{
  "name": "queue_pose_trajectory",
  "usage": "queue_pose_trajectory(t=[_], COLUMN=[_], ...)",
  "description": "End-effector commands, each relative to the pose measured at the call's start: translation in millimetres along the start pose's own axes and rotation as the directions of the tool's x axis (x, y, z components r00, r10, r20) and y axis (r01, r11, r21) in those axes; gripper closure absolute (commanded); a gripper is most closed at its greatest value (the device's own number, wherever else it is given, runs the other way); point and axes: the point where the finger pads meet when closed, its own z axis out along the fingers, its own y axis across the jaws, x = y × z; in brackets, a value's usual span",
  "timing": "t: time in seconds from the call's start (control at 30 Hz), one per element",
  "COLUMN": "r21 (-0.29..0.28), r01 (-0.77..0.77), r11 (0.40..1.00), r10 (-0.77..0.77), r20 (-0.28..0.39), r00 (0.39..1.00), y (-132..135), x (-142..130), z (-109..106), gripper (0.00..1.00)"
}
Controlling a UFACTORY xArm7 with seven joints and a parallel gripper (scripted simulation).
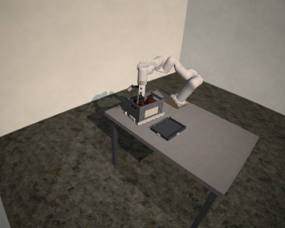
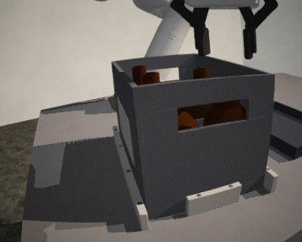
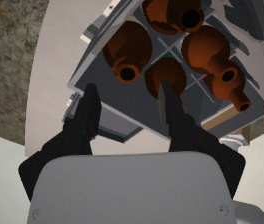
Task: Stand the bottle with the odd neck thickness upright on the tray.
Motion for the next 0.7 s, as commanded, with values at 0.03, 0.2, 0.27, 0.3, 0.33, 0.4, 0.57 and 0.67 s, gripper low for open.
queue_pose_trajectory(t=[0.03,0.2,0.27,0.3,0.33,0.4,0.57,0.67], r21=[0.003,0.003,0.003,0.003,0.003,0.003,0.003,0.003], r01=[0.000,0.000,0.000,0.000,0.000,0.000,0.000,0.000], r11=[1.000,1.000,1.000,1.000,1.000,1.000,1.000,1.000], r10=[0.000,0.000,0.000,0.000,0.000,0.000,0.000,0.000], r20=[-0.004,-0.004,-0.004,-0.004,-0.004,-0.004,-0.004,-0.004], r00=[1.000,1.000,1.000,1.000,1.000,1.000,1.000,1.000], y=[-0.6,-0.6,-0.6,-0.6,-0.7,-0.7,-0.7,-0.7], x=[0.7,0.7,0.7,0.7,0.8,0.8,0.8,0.8], z=[2.6,6.3,7.1,7.7,8.4,9.4,10.7,10.9], gripper=[0.35,0.35,0.35,0.35,0.35,0.35,0.35,0.35])
